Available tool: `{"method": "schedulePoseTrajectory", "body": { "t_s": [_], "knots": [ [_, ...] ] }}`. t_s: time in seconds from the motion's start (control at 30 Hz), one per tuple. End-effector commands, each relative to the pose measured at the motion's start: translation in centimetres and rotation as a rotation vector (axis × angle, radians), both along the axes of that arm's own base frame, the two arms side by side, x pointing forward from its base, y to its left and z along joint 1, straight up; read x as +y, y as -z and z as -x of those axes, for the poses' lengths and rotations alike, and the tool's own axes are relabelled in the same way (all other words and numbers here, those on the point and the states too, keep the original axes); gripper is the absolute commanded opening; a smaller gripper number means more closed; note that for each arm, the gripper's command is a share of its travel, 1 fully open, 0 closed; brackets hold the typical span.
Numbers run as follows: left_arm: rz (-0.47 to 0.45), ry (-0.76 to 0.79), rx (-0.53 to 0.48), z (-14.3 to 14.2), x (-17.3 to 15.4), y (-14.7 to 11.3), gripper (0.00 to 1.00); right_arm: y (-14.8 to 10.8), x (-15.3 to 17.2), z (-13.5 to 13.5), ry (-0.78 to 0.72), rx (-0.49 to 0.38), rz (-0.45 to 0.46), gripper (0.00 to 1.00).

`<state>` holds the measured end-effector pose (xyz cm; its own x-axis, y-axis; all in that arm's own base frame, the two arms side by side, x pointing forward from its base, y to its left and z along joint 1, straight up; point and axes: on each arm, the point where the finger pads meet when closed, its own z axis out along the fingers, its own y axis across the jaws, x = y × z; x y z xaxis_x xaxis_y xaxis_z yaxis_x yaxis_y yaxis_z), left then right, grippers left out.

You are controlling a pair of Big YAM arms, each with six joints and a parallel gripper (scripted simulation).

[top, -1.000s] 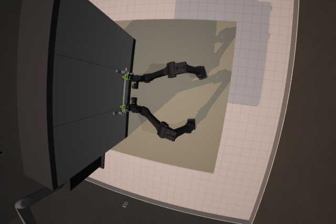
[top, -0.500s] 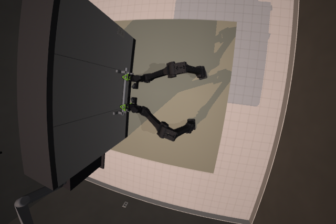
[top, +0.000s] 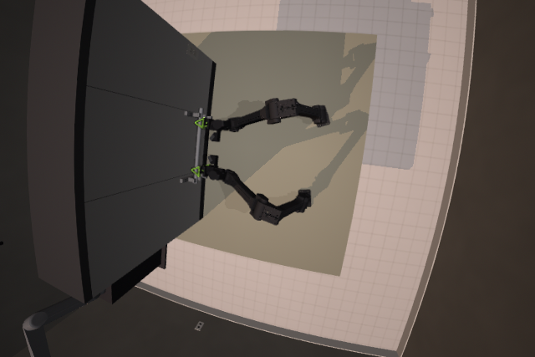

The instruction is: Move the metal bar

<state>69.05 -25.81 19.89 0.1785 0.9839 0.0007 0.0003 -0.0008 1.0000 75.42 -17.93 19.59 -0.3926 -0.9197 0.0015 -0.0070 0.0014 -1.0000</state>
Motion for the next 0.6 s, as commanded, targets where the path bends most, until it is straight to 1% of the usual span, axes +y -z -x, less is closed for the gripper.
{"method": "schedulePoseTrajectory", "body": {
  "t_s": [0.0,0.57],
  "knots": [
    [0.02,-0.006,-0.032,-1.68,0.01,-1.91,1.0,-4.61,-1.17,-1.56,0.009,-0.078,0.014,1.0],
    [0.021,-0.006,-0.032,-1.67,0.01,-1.9,1.0,-5.17,-1.15,-1.55,0.009,-0.083,0.015,1.0]
  ]
}}
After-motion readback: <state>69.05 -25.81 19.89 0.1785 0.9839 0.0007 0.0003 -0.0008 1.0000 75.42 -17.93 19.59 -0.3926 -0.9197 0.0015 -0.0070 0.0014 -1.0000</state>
